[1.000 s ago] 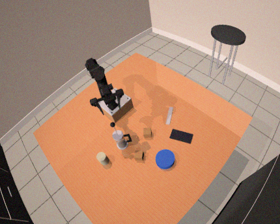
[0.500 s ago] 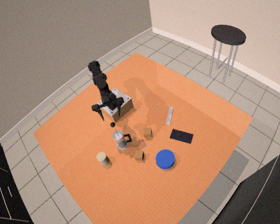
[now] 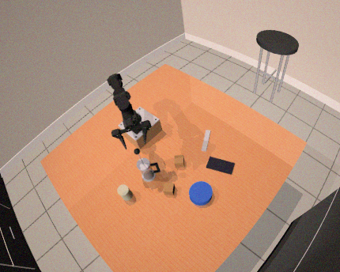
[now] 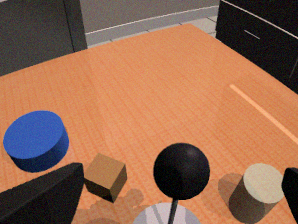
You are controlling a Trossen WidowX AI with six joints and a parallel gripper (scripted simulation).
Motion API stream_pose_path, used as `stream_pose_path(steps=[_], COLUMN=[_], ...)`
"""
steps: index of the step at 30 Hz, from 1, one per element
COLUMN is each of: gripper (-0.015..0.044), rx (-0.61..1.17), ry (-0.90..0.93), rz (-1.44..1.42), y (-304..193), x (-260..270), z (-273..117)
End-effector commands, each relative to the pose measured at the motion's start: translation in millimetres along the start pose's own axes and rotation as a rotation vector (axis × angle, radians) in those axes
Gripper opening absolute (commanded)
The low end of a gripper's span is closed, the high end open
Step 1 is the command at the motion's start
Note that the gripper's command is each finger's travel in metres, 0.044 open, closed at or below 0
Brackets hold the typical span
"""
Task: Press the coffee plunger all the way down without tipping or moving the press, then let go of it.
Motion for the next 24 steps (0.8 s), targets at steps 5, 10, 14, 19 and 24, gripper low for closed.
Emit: stream_pose_path(steps=[5, 10, 14, 19, 24], gripper=[0.0440, 0.0440, 0.0440, 0.0309, 0.0177], rx=[0.010, 0.009, 0.009, 0.009, 0.009], ry=[-0.001, -0.001, -0.001, -0.001, -0.001], rz=[-0.007, -0.007, -0.007, -0.007, -0.007], y=[-2.1, -2.7, -3.1, -3.1, -3.1], x=[-0.3, -0.8, -1.1, -1.1, -1.1], z=[14.7, 22.4, 26.2, 26.2, 26.2])
Point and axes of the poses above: the point midway between the two fingers, 35 mm back from their tips, its own z axis out along the fingers, its own x axis across the jaws, y = z × x, the point moved 3 cm from there along -z, back along the fingers, and after that the axes turned 14 degrees about z, right-handed, at the moved point
